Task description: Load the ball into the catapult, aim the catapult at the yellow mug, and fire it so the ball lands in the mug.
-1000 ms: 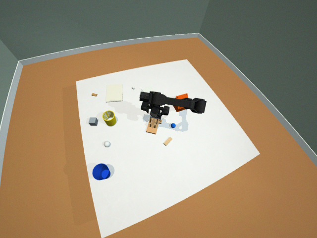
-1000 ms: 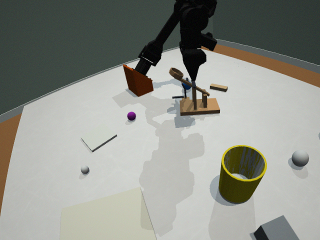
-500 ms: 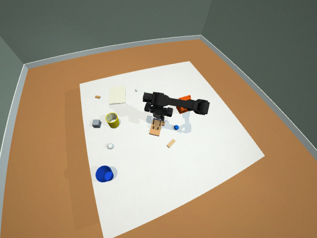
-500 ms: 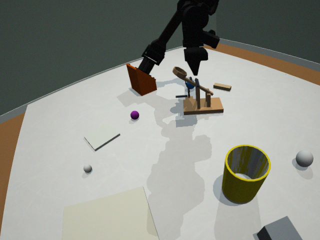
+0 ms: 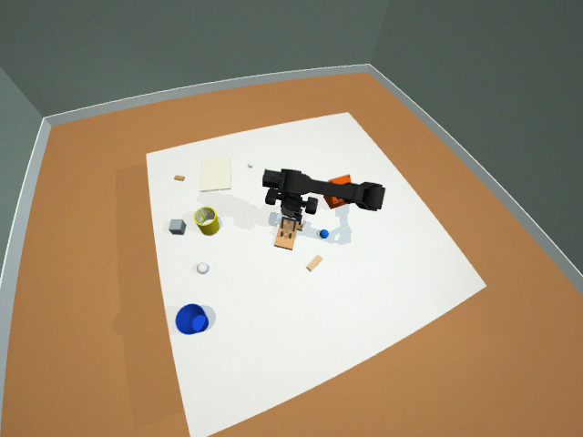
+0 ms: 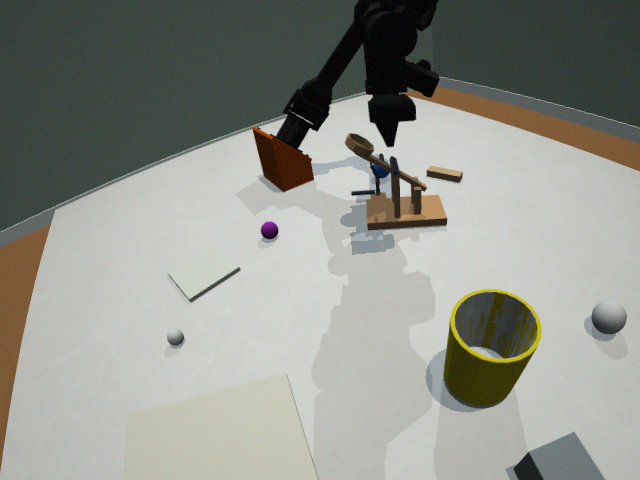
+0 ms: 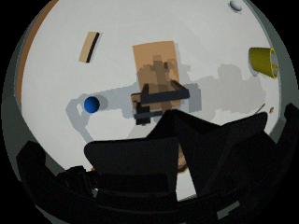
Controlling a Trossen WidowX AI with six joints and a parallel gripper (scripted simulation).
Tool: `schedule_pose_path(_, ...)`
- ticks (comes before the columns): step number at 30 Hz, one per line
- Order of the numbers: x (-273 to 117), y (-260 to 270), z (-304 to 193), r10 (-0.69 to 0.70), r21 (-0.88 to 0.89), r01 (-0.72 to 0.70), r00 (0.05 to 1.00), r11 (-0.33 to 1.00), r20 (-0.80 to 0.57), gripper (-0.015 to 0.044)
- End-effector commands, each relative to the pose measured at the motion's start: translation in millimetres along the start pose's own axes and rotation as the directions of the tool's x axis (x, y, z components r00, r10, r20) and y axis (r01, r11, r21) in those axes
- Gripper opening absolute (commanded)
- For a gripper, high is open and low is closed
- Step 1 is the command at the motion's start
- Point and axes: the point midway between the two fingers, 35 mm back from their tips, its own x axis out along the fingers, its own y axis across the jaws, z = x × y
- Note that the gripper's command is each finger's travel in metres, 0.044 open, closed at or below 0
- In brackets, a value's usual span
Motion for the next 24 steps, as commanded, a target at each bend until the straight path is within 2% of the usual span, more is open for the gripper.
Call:
schedule_pose_path(1,0,0,0,0.001,-0.003,-0.001,1.000,1.000,0.004,0.0000)
schedule_pose_path(24,31,-4,-18,0.001,-0.003,-0.001,1.000,1.000,0.004,0.0000)
